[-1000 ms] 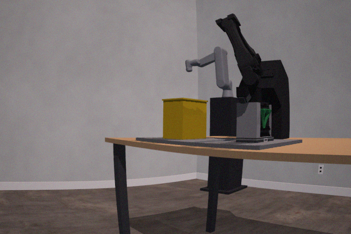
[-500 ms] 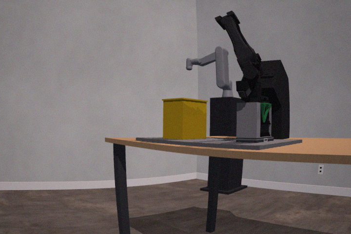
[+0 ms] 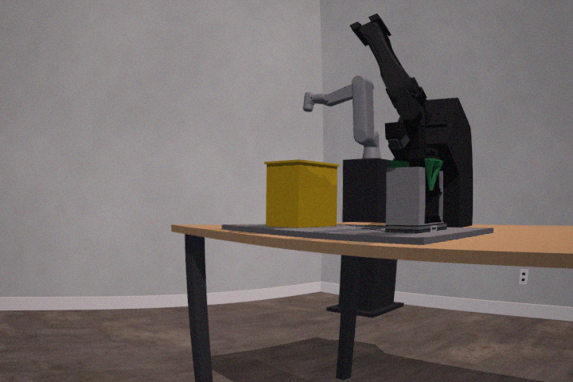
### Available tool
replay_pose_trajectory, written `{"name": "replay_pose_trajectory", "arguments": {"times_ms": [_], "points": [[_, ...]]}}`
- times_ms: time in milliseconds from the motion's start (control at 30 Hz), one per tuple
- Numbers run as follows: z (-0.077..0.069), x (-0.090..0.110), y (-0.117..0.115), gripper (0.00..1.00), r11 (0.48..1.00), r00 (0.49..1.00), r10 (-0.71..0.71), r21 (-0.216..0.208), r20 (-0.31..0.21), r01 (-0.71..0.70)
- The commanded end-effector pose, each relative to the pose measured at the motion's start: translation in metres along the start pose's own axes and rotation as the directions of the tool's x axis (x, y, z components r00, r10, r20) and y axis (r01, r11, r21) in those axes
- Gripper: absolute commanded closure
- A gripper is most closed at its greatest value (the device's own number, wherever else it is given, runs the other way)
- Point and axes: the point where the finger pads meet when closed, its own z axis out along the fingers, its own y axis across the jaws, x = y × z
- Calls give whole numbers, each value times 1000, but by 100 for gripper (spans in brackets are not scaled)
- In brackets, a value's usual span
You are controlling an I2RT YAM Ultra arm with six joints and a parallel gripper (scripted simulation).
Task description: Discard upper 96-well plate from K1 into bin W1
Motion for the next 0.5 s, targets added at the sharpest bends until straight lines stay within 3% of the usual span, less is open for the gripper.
{"name": "replay_pose_trajectory", "arguments": {"times_ms": [0, 467], "points": [[-14, 4, 1, 100, 1000, 1000, -5, 3, 3, 5], [-34, 4, 0, 100, 1000, 1000, -5, 3, 3, 5]]}}
